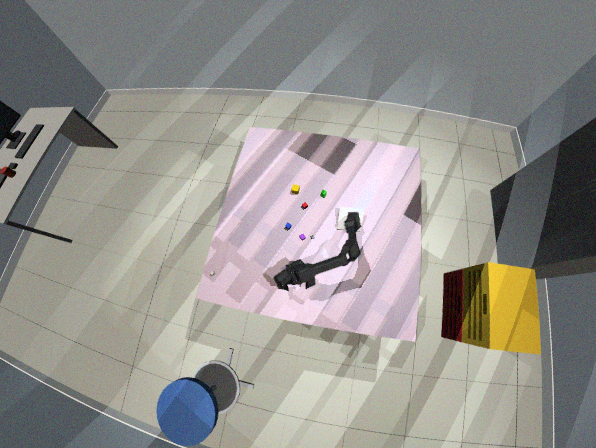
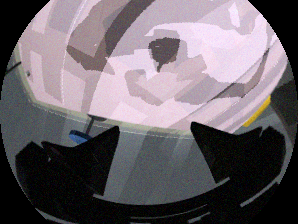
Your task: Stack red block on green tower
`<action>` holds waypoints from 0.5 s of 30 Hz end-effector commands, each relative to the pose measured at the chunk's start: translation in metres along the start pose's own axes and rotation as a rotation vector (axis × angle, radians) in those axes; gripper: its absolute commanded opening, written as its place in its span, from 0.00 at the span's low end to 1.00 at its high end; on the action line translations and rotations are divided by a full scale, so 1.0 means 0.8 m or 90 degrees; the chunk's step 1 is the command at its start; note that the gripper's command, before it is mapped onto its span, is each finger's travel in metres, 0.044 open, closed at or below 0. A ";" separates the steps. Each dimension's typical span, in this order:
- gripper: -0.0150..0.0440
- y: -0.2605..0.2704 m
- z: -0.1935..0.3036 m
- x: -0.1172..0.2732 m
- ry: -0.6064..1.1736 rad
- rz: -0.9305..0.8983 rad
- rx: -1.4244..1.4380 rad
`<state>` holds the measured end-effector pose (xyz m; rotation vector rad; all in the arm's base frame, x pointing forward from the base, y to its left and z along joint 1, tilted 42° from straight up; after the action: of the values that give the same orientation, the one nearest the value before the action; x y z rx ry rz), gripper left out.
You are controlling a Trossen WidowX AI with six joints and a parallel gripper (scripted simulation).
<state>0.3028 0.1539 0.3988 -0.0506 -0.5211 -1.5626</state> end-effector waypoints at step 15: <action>1.00 0.034 -0.261 0.092 -0.238 -0.032 0.134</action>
<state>0.3805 0.0317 0.2649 -0.1507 -0.9445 -1.5656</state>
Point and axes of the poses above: the point midway between the two fingers, 35 mm back from their tips, its own x axis back along the fingers, its own y axis across the jaws, z = x × y, the point moved 8 cm from there along x, back along the fingers, and after that the axes turned 5 degrees about x, right-handed, at the moved point
